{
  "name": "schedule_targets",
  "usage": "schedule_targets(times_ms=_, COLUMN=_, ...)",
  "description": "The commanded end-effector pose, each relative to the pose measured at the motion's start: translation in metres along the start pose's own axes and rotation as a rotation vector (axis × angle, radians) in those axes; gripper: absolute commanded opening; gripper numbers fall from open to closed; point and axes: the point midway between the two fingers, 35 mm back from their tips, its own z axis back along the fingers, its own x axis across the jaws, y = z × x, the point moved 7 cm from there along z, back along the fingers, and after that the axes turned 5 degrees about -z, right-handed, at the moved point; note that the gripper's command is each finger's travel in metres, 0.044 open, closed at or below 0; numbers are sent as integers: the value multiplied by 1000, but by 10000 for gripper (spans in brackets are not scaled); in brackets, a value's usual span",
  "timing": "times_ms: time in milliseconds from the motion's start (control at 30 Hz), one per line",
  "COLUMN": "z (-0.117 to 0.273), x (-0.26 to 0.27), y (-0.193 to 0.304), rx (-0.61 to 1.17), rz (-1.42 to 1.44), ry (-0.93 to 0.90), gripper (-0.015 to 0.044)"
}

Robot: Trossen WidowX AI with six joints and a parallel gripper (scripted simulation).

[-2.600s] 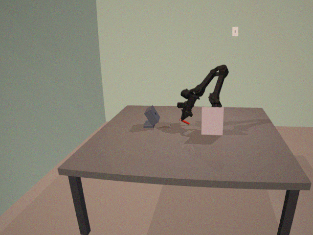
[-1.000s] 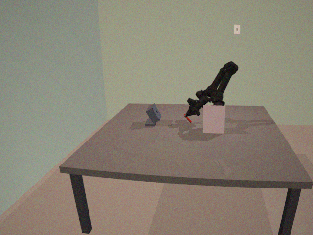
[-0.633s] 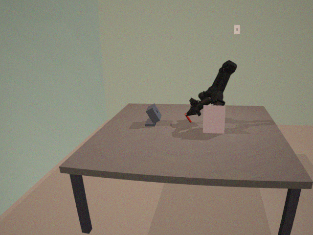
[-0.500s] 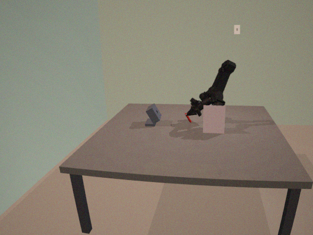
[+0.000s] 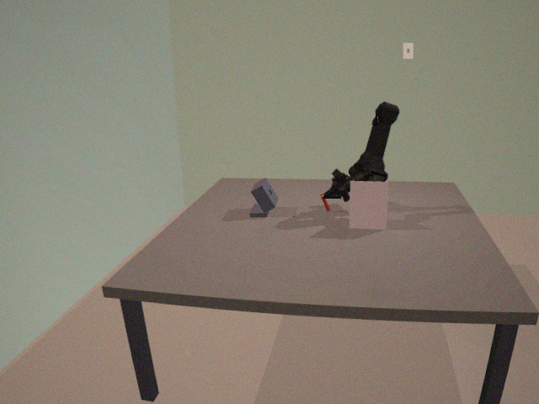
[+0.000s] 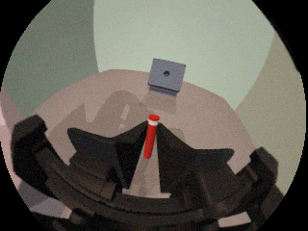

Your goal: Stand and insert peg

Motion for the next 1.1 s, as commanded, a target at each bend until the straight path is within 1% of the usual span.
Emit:
schedule_targets(times_ms=0, z=3, x=-1, y=4, rx=-43, rz=5, ry=-2, gripper=51)
schedule_targets(times_ms=733, z=13, x=-2, y=26, rx=-232, rz=5, ry=-21, gripper=51)
schedule_targets(times_ms=1067, z=15, x=-2, y=23, rx=-200, rz=4, ry=-18, gripper=51)
